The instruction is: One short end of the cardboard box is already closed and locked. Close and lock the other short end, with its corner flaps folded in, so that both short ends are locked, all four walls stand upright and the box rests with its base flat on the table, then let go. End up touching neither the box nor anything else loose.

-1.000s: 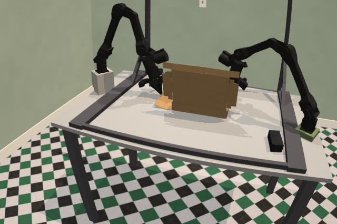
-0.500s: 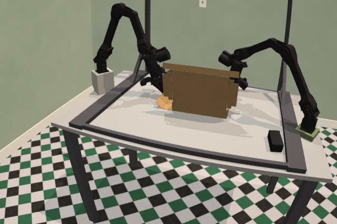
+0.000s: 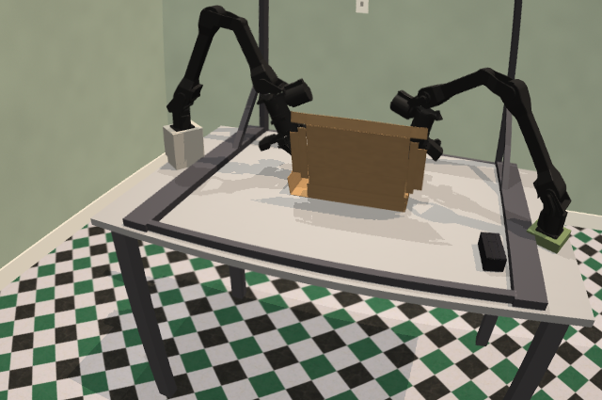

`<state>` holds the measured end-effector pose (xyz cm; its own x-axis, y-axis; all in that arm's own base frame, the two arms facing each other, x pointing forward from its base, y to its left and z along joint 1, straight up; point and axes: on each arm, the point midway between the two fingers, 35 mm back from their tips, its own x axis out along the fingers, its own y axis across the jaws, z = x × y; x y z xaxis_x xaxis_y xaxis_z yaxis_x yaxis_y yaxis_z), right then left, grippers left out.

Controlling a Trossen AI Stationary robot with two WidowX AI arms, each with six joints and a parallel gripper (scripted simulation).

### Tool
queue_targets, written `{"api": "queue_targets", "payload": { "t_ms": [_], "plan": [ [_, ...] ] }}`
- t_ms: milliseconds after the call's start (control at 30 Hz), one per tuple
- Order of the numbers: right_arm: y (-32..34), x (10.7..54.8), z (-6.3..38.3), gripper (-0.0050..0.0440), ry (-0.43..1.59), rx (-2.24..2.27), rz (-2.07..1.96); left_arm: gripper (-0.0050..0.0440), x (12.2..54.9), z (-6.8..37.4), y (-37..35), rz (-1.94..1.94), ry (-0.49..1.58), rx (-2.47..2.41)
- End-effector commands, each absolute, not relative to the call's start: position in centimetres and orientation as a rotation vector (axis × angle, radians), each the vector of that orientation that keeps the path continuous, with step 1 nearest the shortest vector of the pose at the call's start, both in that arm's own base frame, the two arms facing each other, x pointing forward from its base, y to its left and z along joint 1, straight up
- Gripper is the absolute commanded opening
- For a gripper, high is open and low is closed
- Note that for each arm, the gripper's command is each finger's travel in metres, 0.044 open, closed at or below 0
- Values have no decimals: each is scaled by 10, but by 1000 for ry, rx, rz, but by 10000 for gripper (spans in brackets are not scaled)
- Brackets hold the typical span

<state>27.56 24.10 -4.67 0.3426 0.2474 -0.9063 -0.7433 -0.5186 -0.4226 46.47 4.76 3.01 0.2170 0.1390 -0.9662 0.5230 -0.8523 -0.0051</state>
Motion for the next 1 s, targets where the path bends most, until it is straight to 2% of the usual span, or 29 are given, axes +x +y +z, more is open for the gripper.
{"api": "queue_targets", "payload": {
  "t_ms": [0, 233, 467, 967],
  "plan": [
    [251, 288, -38, 0, 419, -1678, 1322, 0, 470, 43, 48, -1630, 603, 2205],
    [254, 292, -39, 0, 419, -1678, 1321, 0, 470, 43, 48, -1630, 603, 2205],
    [234, 256, -67, 0, 422, -1677, 1324, 0, 470, 43, 48, -1630, 603, 2205],
    [234, 256, -67, 0, 422, -1677, 1324, 0, 470, 43, 48, -1630, 603, 2205]
  ]
}}
